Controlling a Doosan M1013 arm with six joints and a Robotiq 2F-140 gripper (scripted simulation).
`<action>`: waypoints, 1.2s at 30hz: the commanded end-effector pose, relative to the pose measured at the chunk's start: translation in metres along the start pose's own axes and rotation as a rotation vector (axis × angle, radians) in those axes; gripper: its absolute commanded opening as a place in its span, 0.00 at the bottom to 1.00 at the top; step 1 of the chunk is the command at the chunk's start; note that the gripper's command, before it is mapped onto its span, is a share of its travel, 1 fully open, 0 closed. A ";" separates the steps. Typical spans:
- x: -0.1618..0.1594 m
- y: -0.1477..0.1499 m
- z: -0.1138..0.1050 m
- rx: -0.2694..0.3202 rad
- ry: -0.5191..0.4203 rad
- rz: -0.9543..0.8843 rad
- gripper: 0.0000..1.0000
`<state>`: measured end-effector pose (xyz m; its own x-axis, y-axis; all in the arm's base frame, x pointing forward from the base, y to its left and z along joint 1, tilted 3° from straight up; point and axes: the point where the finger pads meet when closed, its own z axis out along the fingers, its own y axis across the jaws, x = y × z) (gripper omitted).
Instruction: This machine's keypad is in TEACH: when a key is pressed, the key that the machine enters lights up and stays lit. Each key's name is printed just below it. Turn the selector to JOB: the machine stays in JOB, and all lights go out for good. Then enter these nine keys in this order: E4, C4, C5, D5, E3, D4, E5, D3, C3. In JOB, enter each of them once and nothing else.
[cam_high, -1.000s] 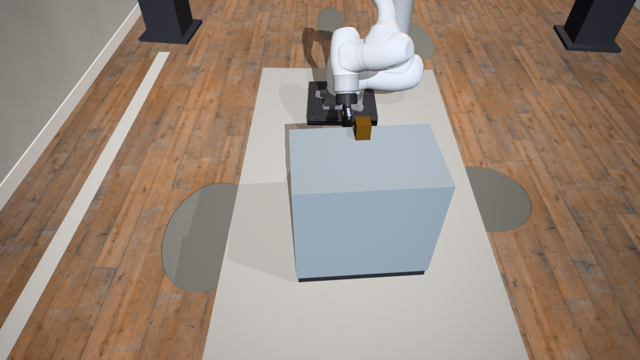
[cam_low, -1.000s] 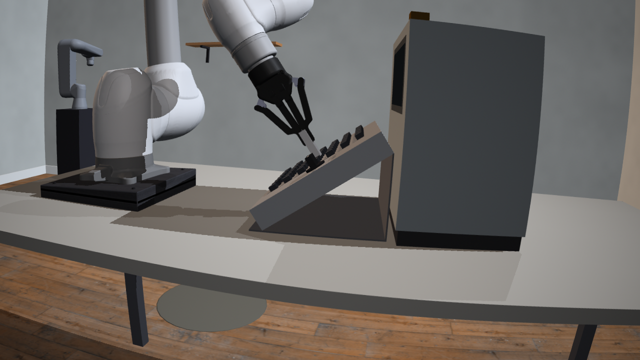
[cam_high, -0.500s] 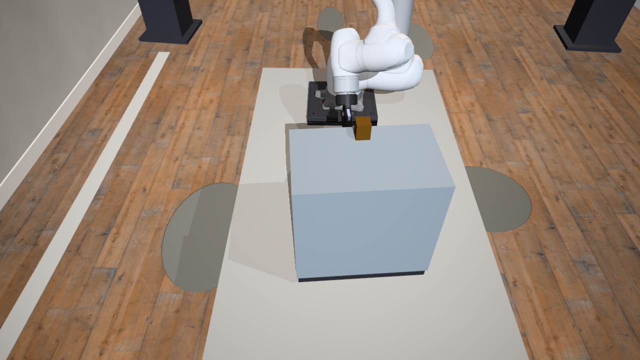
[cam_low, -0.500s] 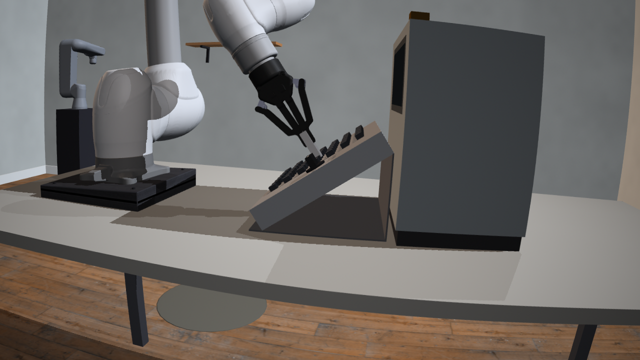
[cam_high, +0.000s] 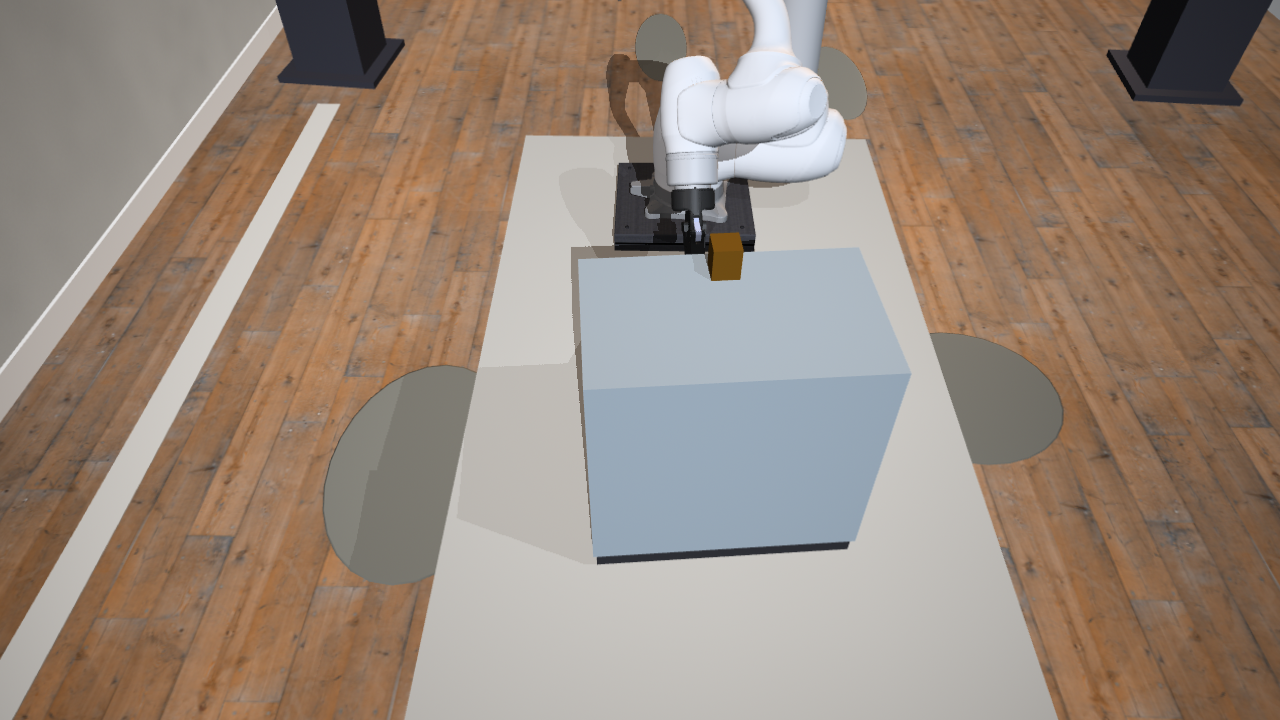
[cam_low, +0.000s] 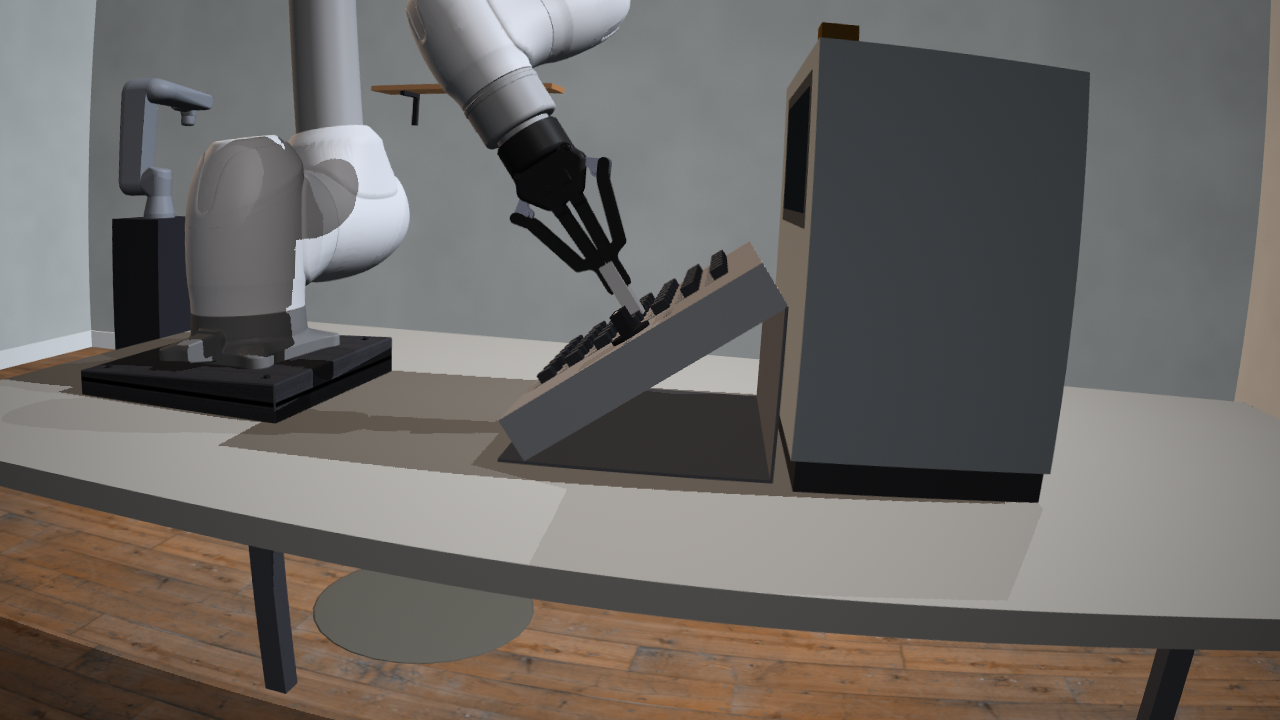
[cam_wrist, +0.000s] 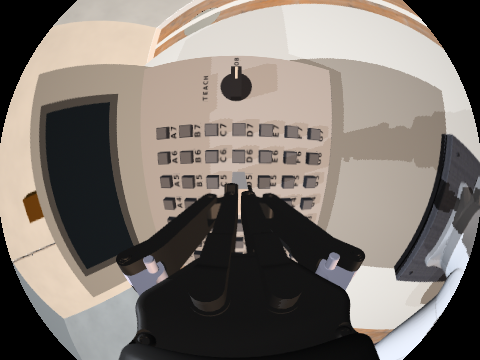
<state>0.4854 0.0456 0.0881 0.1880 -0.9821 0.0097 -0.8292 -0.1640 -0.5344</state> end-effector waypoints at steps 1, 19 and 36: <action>0.000 0.000 0.000 0.000 0.000 0.000 0.00; 0.000 0.000 -0.007 0.000 0.000 0.000 0.00; 0.000 0.000 -0.033 0.000 0.000 0.000 0.00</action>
<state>0.4701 0.0428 0.1127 0.1879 -0.9821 0.0097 -0.8292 -0.1639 -0.5344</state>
